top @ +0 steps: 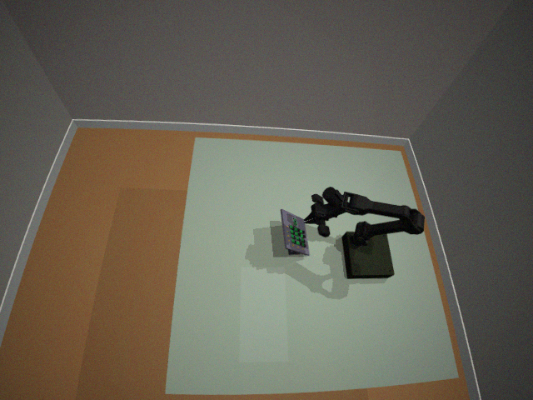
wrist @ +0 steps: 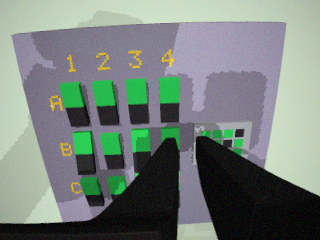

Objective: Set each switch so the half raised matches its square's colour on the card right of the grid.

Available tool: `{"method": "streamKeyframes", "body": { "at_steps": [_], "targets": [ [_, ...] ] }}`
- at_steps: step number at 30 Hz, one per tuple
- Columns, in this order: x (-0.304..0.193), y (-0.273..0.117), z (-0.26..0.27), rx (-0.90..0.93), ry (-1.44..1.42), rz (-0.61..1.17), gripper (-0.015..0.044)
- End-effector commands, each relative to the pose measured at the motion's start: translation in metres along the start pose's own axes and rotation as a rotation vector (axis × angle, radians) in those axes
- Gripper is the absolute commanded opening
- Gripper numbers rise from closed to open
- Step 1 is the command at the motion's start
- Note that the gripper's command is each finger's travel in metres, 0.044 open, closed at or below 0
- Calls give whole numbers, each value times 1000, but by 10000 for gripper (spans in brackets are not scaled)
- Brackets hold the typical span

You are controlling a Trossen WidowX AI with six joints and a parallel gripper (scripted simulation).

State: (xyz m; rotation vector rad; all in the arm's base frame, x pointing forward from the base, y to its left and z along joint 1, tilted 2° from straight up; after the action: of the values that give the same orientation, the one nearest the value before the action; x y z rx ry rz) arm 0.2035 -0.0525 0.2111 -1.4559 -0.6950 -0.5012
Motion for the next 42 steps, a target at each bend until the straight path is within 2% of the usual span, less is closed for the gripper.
{"method": "streamKeyframes", "body": {
  "at_steps": [1, 7, 42],
  "targets": [
    [3, 8, 2, -3, 4, -5, 0],
    [6, 42, 2, -1, 4, 18, 0],
    [6, 66, 2, -1, 4, 17, 0]
  ]
}}
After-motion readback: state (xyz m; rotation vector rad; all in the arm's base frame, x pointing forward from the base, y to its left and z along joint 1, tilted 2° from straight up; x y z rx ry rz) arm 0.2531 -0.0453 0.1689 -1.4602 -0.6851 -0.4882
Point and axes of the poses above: the point midway between the two fingers, 35 mm back from their tips, its own y axis out along the fingers, its own z axis across the jaws, x = y × z, the point moved 9 cm from there along -y, back along the fingers, and after that the axes turned 3 degrees about -y, right-handed, at the moved point
